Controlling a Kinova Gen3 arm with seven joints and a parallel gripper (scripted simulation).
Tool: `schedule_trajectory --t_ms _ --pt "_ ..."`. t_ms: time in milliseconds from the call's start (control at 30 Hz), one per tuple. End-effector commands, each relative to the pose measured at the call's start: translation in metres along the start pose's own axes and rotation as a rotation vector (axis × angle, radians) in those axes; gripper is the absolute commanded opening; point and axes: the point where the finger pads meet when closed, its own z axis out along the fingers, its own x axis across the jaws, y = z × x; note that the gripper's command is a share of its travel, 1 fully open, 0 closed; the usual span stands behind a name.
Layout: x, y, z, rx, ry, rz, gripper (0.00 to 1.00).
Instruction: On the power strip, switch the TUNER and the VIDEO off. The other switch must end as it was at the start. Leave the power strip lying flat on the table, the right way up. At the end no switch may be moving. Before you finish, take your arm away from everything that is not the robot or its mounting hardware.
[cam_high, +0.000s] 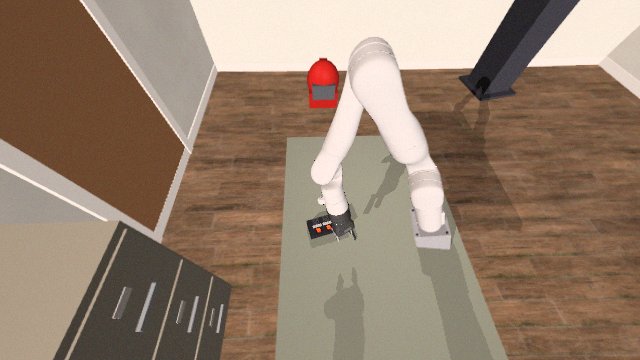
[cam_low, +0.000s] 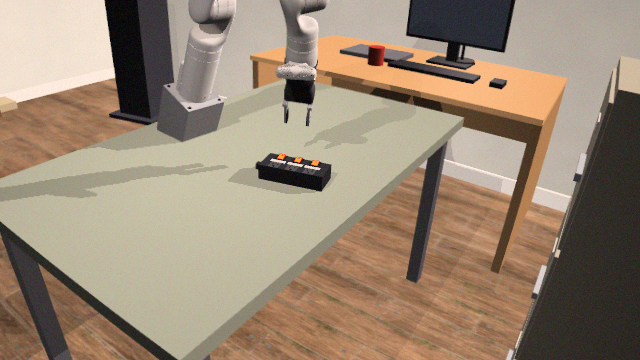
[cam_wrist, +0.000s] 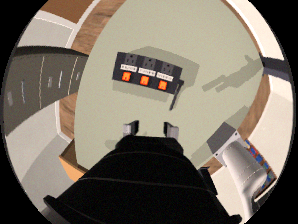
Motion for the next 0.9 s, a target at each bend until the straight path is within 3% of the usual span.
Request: schedule_trajectory --t_ms 0,867 --pt "0.0043 0.0026 -0.0014 0.001 0.01 -0.008 1.0" --pt "0.0105 0.0034 -0.0038 0.016 0.031 -0.026 1.0"
